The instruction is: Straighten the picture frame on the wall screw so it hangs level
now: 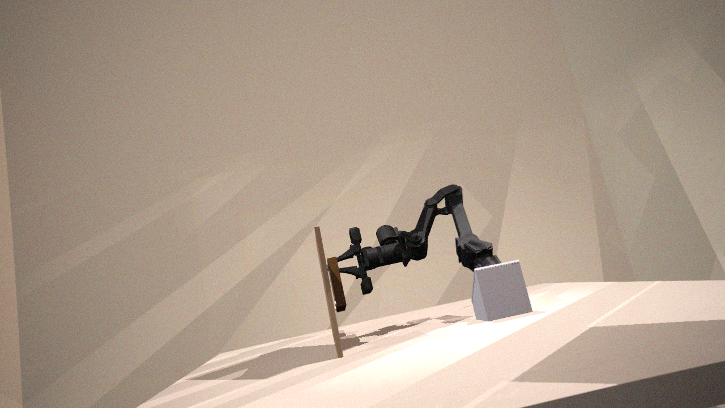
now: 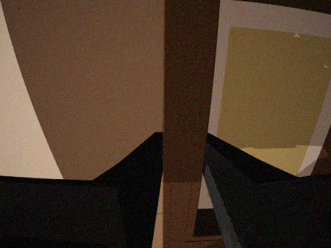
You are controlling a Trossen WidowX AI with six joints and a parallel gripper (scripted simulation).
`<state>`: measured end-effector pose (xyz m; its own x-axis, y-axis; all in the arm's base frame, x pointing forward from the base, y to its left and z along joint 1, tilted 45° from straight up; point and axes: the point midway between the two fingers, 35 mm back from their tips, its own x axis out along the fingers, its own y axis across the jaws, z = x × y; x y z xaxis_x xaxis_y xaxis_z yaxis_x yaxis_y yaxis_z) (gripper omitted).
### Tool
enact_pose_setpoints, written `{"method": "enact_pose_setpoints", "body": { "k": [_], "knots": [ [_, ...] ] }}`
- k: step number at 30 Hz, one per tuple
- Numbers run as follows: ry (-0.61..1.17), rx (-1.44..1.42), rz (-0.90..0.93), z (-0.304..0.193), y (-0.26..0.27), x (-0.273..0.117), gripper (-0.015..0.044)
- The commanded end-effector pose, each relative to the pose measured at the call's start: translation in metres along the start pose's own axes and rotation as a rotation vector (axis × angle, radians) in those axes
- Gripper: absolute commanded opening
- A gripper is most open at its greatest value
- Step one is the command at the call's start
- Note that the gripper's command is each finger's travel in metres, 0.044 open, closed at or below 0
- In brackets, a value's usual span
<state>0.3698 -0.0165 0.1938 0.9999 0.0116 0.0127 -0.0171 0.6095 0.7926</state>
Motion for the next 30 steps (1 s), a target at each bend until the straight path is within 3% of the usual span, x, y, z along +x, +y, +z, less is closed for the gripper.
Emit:
{"method": "enact_pose_setpoints", "body": {
  "k": [1,30],
  "knots": [
    [0.005,-0.005,0.010,-0.0006,0.0007,-0.0001,0.0000],
    [0.002,-0.074,0.004,-0.0005,-0.0021,0.0001,0.0000]
  ]
}}
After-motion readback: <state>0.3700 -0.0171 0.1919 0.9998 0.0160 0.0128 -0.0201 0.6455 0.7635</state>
